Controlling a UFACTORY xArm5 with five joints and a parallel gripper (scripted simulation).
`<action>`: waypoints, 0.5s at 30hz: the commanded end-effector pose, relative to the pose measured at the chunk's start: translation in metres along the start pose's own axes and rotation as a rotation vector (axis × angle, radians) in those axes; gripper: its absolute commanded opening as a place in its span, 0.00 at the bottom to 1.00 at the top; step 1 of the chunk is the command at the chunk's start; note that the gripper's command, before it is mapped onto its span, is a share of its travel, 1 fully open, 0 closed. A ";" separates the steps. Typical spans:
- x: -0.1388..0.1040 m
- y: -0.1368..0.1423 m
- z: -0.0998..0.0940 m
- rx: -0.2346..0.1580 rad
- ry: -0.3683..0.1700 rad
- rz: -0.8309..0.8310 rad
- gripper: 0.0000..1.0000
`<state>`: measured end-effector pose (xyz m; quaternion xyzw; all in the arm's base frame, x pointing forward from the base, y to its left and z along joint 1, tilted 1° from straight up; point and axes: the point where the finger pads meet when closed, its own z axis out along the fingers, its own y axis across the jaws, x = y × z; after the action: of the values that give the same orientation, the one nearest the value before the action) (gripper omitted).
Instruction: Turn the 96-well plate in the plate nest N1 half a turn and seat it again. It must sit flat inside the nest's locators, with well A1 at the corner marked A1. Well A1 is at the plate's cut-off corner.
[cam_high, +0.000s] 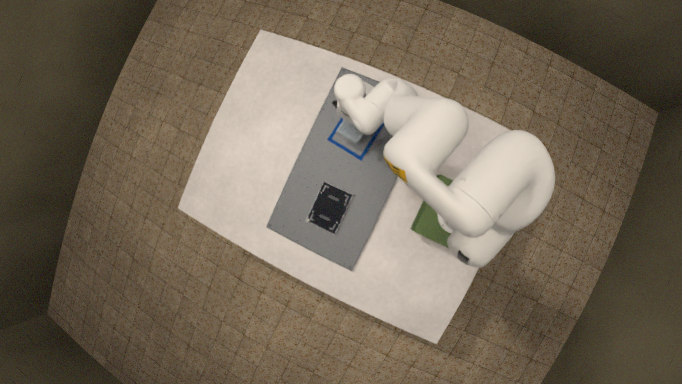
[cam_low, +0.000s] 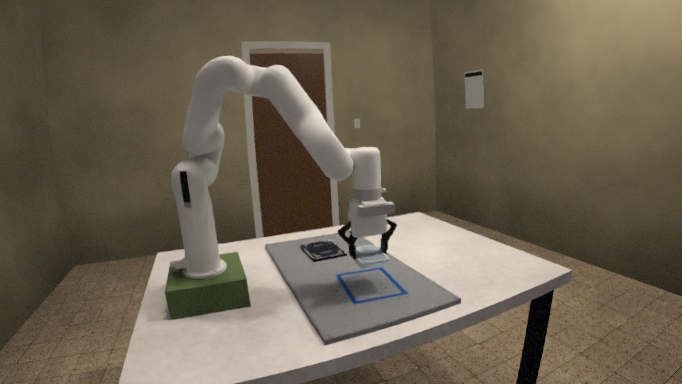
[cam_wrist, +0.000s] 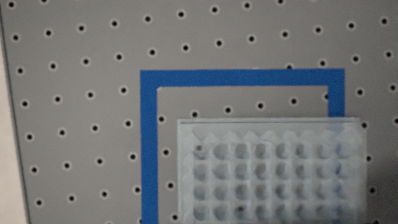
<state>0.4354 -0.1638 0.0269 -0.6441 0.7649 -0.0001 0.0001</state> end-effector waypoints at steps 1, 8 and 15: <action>-0.003 -0.001 -0.002 0.002 0.011 -0.033 0.00; -0.026 0.004 -0.002 0.001 0.011 -0.267 0.00; -0.042 0.008 -0.003 0.000 0.011 -0.433 0.00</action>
<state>0.4333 -0.1255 0.0279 -0.7761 0.6306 0.0011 -0.0005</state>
